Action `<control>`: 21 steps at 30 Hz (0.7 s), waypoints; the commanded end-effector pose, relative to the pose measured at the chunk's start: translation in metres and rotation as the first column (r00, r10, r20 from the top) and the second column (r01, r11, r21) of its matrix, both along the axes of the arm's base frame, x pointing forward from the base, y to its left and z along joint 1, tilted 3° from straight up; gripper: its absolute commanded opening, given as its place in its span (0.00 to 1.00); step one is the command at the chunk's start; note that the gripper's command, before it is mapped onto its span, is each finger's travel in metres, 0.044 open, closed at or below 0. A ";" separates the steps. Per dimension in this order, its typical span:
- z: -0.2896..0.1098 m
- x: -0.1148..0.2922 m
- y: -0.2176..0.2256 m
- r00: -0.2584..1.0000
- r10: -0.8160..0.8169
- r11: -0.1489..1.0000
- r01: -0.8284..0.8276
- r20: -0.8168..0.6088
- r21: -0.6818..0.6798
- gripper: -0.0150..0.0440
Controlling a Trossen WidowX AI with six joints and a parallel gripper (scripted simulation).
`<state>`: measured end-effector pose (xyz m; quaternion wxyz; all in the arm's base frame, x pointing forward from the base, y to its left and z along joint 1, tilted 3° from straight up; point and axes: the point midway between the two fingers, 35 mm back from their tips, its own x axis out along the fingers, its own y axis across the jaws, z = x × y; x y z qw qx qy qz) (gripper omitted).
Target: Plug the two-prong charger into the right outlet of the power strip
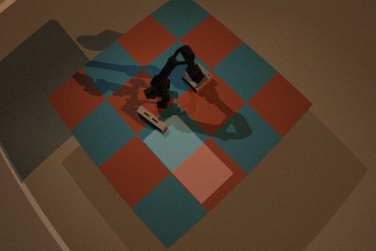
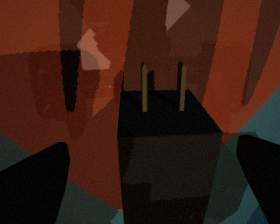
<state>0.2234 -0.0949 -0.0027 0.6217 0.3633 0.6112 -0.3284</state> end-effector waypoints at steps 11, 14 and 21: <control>0.000 0.000 0.000 1.000 0.000 1.000 0.000 0.001 0.000 0.43; 0.000 0.000 0.000 1.000 0.000 1.000 0.000 0.001 0.000 0.40; 0.019 -0.001 0.001 1.000 0.000 1.000 0.000 0.000 0.001 0.25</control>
